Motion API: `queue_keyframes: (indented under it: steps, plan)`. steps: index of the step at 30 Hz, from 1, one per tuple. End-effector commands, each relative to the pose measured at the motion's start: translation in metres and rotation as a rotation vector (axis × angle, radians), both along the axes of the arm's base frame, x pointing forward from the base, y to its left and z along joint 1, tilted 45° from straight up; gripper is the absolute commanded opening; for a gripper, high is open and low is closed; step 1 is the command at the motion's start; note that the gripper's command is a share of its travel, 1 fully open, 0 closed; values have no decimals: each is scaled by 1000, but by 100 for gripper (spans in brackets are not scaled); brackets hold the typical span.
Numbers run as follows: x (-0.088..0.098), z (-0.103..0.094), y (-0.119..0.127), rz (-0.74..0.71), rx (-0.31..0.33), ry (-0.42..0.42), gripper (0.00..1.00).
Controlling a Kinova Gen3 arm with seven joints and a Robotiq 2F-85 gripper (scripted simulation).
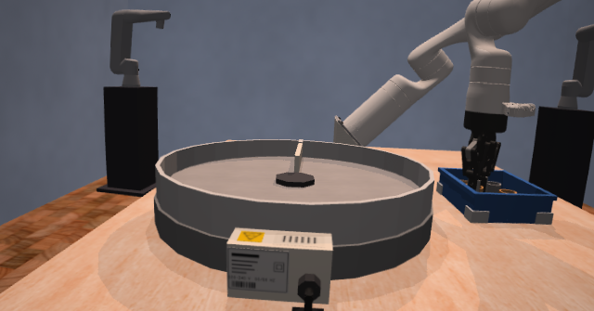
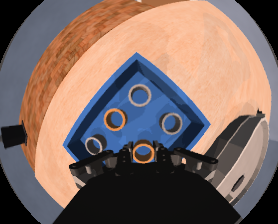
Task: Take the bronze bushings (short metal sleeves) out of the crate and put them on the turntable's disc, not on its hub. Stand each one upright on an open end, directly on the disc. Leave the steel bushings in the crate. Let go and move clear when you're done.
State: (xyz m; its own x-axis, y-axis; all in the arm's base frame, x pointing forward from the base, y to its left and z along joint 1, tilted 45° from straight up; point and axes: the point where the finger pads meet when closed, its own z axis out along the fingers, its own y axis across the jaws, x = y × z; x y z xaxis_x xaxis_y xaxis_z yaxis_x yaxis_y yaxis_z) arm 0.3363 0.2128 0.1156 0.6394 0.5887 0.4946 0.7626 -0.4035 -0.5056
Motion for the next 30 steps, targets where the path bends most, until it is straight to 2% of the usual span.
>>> queue_keyframes:
  steps: [1, 9, 11, 22, 30]
  plan:
    - [3, 6, -5, -5, 1, -7, 0]
    - [6, 29, -28, -5, 1, -7, 0]
    - [6, 29, -28, -5, 1, -7, 0]
    - [11, 65, -64, -5, 1, -7, 0]
    - [12, 75, -74, -5, 1, -7, 0]
